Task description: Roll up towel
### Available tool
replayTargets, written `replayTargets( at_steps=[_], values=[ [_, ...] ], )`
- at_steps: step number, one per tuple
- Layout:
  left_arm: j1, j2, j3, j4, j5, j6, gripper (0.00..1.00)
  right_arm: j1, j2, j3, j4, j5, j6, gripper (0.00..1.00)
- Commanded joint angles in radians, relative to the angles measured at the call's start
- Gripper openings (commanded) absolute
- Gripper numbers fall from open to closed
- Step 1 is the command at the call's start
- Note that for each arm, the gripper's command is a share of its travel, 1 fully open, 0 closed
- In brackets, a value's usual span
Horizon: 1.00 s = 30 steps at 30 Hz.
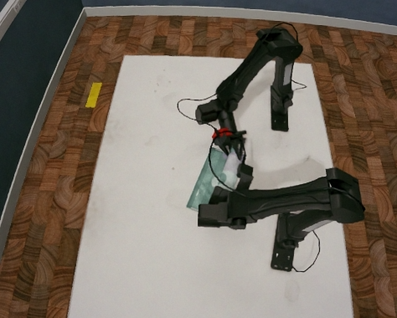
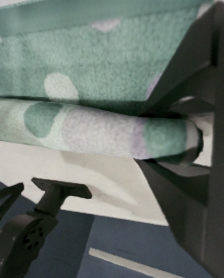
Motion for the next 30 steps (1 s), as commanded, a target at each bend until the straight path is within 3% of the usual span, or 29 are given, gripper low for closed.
replayTargets(
  at_steps=[1,8,17,22,30],
  values=[
    [0.012,-0.061,-0.053,0.121,0.071,0.01,0.97,-0.013,0.032,0.052,-0.092,-0.085,-0.039,0.34],
    [0.011,-0.068,-0.067,0.147,0.076,-0.003,0.98,-0.017,0.058,0.072,-0.129,-0.098,-0.067,0.34],
    [0.042,0.0,0.017,0.085,0.082,0.067,0.98,-0.017,0.094,0.06,-0.092,-0.098,-0.076,0.34],
    [0.043,0.009,-0.011,0.12,0.082,0.069,0.98,-0.017,0.094,0.06,-0.092,-0.098,-0.077,0.34],
    [0.051,0.065,-0.152,0.306,0.08,0.078,0.98,-0.017,0.094,0.06,-0.092,-0.098,-0.077,0.34]
  ],
)
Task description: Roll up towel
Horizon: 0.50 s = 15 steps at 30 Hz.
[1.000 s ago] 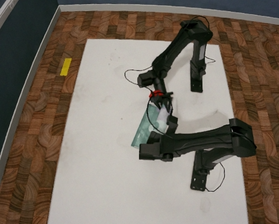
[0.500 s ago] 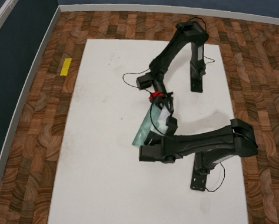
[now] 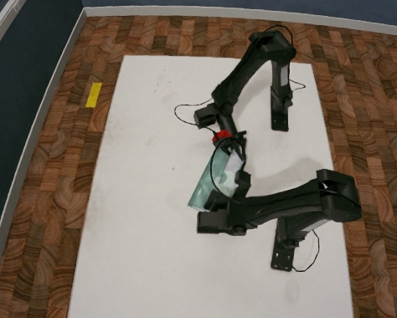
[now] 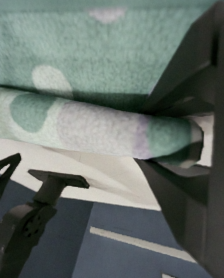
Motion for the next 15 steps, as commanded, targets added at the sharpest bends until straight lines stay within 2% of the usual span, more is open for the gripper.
replayTargets(
  at_steps=[1,5,10,15],
  values=[
    [0.01,0.04,-0.061,0.107,0.027,0.012,0.98,-0.008,0.006,0.023,-0.001,-0.029,-0.01,0.34],
    [0.01,0.077,-0.099,0.184,0.028,0.009,0.98,-0.008,0.006,0.023,-0.001,-0.029,-0.01,0.34],
    [0.001,0.101,-0.091,0.213,0.029,-0.006,0.98,-0.008,0.006,0.023,-0.001,-0.029,-0.01,0.34],
    [-0.001,0.103,-0.093,0.219,0.029,-0.009,0.77,-0.008,0.006,0.023,-0.001,-0.029,-0.01,0.34]
  ],
)
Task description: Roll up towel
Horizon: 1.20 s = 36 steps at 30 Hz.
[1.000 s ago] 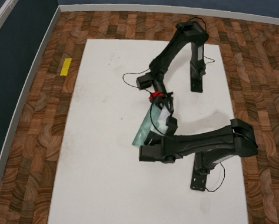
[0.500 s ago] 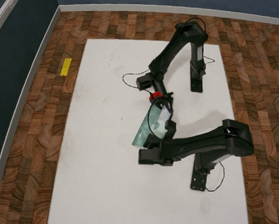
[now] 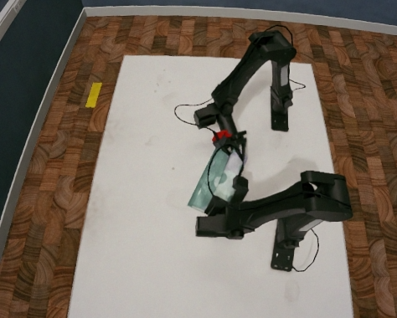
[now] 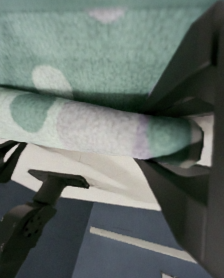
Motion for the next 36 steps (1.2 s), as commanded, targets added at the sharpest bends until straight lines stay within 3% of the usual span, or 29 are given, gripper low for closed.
replayTargets(
  at_steps=[1,8,28,36],
  values=[
    [-0.003,0.009,-0.005,0.019,0.029,-0.012,0.72,-0.008,0.006,0.023,-0.001,-0.029,-0.01,0.34],
    [-0.003,0.009,-0.005,0.02,0.029,-0.012,0.43,-0.008,0.006,0.023,-0.001,-0.029,-0.01,0.34],
    [-0.003,0.009,-0.005,0.02,0.029,-0.013,0.31,-0.008,0.006,0.023,-0.001,-0.029,-0.01,0.34],
    [-0.003,0.009,-0.005,0.02,0.029,-0.013,0.31,-0.008,-0.012,0.032,-0.027,-0.03,-0.009,0.61]
  ],
)
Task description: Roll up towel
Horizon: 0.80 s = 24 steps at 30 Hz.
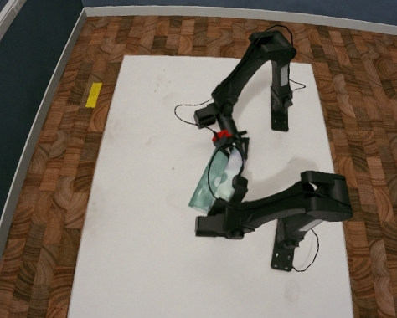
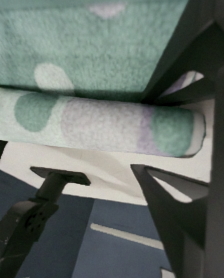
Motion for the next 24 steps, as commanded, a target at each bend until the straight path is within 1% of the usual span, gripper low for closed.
replayTargets(
  at_steps=[1,7,10,13,18,24],
  values=[
    [-0.003,0.009,-0.005,0.001,0.012,-0.012,0.31,-0.008,-0.015,0.034,-0.024,-0.011,-0.009,0.65],
    [-0.003,0.009,-0.005,0.001,0.012,-0.012,0.31,-0.008,-0.027,0.04,-0.043,-0.012,-0.008,0.85],
    [-0.004,0.01,-0.005,0.0,0.011,-0.012,0.31,-0.01,-0.027,0.042,-0.048,-0.012,-0.012,0.85],
    [-0.007,0.018,0.008,-0.016,0.005,-0.017,0.31,-0.033,-0.033,0.055,-0.098,-0.01,-0.049,0.85],
    [-0.021,0.049,0.055,-0.077,-0.017,-0.036,0.31,-0.106,-0.046,0.099,-0.243,-0.003,-0.161,0.85],
    [-0.045,0.118,0.149,-0.196,-0.055,-0.072,0.31,-0.195,-0.04,0.175,-0.43,0.015,-0.305,0.85]
  ],
)
